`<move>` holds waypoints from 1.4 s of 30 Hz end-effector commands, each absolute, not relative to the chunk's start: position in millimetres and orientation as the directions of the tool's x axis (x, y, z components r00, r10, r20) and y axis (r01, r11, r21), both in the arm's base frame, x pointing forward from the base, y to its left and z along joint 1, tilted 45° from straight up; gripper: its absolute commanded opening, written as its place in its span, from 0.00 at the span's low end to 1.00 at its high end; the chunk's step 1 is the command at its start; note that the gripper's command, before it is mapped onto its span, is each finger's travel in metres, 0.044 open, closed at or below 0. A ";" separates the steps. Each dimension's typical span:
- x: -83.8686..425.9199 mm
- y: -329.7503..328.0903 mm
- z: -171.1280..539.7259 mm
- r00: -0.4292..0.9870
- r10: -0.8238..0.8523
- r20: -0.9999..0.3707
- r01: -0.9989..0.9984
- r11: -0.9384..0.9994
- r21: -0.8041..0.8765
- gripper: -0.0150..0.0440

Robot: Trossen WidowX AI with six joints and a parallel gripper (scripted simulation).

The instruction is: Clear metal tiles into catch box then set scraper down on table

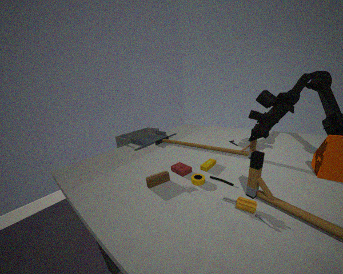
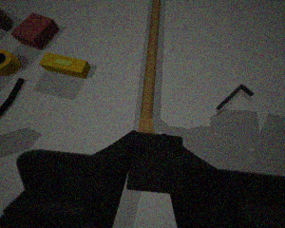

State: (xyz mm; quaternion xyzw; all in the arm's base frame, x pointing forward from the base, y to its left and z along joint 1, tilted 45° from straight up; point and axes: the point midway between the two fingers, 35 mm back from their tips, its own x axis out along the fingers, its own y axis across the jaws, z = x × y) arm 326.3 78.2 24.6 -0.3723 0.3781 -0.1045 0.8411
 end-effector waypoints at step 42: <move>386.9 81.2 37.0 0.702 -0.457 -0.547 -0.092 0.703 -0.705 0.25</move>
